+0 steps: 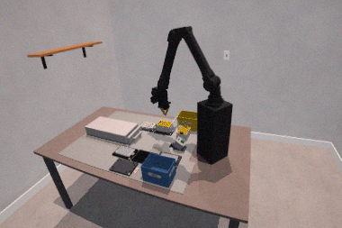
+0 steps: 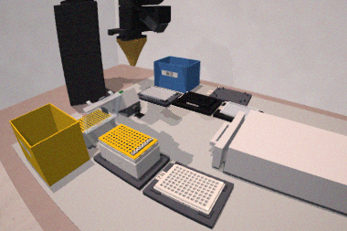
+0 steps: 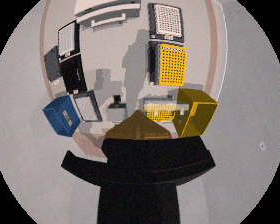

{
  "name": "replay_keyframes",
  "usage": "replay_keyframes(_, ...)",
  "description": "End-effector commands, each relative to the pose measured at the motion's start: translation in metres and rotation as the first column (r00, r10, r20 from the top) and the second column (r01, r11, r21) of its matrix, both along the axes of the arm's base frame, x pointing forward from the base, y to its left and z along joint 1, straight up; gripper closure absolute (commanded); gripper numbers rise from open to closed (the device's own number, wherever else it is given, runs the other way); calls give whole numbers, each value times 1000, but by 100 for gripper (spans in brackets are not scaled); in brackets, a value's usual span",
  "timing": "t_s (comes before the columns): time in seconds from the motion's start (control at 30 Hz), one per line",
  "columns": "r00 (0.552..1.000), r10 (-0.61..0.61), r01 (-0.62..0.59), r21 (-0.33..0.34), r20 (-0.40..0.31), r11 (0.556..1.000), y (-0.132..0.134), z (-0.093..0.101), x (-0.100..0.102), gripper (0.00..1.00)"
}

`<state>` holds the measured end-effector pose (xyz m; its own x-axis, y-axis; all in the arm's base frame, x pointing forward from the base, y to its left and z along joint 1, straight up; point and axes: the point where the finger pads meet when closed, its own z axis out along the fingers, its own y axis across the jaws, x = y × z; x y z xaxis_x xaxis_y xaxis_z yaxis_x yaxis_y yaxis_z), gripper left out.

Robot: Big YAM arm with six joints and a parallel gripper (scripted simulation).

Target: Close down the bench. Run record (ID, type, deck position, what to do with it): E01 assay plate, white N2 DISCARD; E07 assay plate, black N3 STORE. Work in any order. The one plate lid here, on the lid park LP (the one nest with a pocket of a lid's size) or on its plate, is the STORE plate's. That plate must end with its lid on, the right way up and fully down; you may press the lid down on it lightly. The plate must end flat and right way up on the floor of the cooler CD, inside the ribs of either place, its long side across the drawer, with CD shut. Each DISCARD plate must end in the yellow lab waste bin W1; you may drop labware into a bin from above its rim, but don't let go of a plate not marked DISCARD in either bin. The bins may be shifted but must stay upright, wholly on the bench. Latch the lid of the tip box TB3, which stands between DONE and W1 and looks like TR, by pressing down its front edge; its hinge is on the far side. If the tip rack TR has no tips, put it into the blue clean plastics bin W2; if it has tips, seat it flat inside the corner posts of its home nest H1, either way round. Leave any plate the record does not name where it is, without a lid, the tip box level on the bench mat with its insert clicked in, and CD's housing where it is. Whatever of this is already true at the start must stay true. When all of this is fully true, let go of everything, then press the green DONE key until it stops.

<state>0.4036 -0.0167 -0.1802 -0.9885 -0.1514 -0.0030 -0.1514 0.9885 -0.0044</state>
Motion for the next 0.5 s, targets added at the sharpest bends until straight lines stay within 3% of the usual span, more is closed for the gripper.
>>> replay_keyframes(0.0,999,24,-24,-2,40,1000,-15,-2,22,100)
replay_keyframes(0.47,999,24,-24,-4,33,1000,-61,-19,26,100)
